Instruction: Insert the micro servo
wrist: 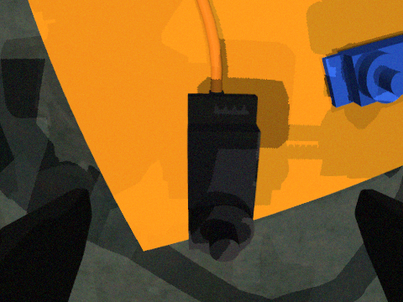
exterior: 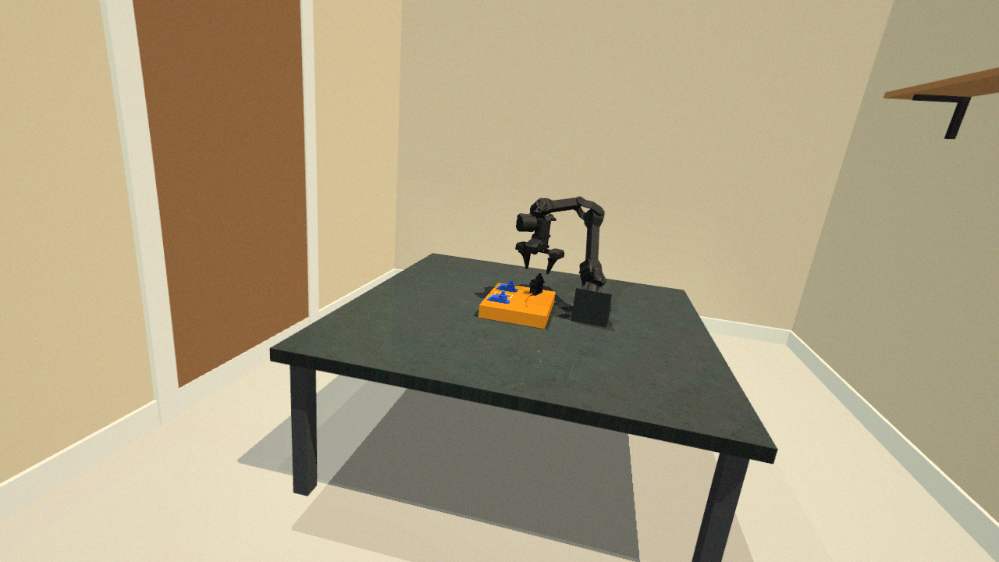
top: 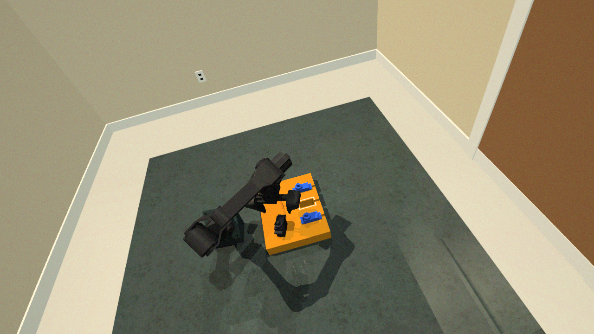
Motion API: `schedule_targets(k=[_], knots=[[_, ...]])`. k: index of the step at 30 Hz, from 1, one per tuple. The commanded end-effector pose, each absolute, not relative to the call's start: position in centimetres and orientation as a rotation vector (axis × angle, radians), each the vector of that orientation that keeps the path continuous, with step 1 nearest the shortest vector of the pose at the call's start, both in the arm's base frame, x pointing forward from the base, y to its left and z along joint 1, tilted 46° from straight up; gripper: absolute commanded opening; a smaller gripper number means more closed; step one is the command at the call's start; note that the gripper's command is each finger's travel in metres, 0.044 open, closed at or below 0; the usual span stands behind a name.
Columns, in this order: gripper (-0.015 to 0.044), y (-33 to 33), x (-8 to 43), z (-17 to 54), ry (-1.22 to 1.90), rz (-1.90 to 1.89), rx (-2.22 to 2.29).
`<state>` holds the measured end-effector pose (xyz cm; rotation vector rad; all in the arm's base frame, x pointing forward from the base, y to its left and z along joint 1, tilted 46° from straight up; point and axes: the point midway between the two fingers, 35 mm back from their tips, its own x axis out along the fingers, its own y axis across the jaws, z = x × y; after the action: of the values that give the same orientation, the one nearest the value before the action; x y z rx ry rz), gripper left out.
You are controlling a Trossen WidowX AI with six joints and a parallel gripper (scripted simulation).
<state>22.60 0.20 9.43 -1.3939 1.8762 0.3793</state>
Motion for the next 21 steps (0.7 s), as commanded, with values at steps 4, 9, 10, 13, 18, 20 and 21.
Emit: schedule_targets(k=[4,9,10,13,18,20,21], knots=[[0.0440,-1.0,22.5,8.6,1.886,0.385,-1.410],[0.0440,-1.8,22.3,7.7,1.886,0.384,-1.410],[0.0440,-1.8,22.3,7.7,1.886,0.384,-1.410],[0.0440,-2.0,22.3,7.5,1.886,0.384,-1.410],[0.0440,-2.5,22.2,7.0,1.886,0.384,-1.410],[0.0440,-2.7,22.1,6.8,1.886,0.384,-1.410],[0.0440,-2.8,22.1,6.7,1.886,0.384,-1.411]])
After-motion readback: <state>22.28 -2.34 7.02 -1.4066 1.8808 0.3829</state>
